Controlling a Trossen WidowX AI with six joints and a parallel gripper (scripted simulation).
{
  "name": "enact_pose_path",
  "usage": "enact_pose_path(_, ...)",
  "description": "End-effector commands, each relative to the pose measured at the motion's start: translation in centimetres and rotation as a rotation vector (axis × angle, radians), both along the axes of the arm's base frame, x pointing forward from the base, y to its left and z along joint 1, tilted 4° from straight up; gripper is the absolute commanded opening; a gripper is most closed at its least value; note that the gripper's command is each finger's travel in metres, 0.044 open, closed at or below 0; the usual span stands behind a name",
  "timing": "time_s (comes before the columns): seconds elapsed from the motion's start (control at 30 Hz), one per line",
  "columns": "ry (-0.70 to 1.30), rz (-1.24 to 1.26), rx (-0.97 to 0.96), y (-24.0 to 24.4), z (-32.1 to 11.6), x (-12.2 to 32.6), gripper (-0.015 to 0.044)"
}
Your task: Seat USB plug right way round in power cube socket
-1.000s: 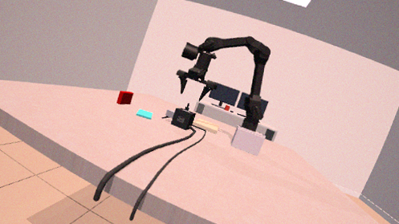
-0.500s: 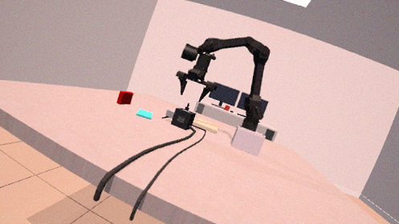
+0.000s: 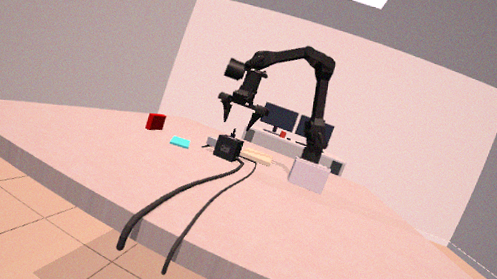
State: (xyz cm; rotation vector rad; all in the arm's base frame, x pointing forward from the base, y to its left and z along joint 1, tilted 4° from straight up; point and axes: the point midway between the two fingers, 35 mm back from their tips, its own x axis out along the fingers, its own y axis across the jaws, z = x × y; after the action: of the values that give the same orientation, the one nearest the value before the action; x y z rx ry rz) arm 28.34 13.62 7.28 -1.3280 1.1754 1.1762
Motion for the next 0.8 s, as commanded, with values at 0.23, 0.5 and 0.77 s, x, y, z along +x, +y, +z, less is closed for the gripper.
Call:
enact_pose_path(0.23, 0.012, -0.004, 0.001, -0.03, -1.47, -0.08, 0.0440)
enact_pose_path(0.5, 0.012, -0.004, 0.001, -0.03, -1.53, -0.08, 0.0440)
enact_pose_path(0.77, 0.006, -0.002, -0.003, -0.11, -1.32, -0.04, 0.0309)
